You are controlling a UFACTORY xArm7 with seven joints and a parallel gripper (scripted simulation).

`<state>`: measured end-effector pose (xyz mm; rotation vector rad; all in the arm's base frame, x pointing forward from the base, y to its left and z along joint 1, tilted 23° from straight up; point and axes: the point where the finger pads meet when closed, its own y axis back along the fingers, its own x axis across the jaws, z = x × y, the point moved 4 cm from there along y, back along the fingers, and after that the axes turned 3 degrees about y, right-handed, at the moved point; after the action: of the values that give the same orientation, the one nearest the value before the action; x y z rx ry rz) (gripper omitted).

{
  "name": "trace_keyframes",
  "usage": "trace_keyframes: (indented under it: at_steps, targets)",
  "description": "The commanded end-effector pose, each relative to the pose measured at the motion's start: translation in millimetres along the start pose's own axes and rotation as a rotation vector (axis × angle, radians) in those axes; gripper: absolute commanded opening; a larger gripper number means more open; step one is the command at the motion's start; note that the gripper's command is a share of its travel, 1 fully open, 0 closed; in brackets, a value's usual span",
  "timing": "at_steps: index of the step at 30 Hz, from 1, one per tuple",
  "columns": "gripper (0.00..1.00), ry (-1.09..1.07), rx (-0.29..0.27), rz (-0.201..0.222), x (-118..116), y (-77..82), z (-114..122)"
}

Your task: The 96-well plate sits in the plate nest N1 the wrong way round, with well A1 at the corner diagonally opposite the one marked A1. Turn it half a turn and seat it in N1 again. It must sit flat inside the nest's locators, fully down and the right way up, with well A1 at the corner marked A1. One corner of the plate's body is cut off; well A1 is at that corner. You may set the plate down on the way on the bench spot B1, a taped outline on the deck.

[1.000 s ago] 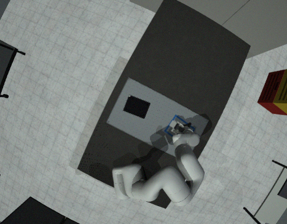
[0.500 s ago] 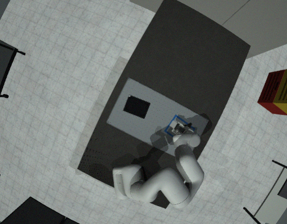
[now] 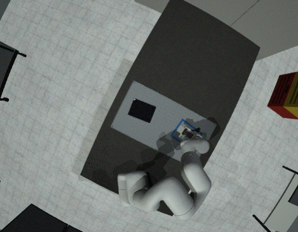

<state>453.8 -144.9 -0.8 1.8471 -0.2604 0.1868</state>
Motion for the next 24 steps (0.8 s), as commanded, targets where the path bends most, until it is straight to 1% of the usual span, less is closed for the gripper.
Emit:
trace_keyframes:
  at_steps: [1,14,24]
  targets:
    - [0.0,0.0,-0.002,0.003,1,8.4,1]
    - [0.0,0.0,-0.002,0.003,1,28.4,1]
    - [0.0,0.0,-0.002,0.003,1,28.4,1]
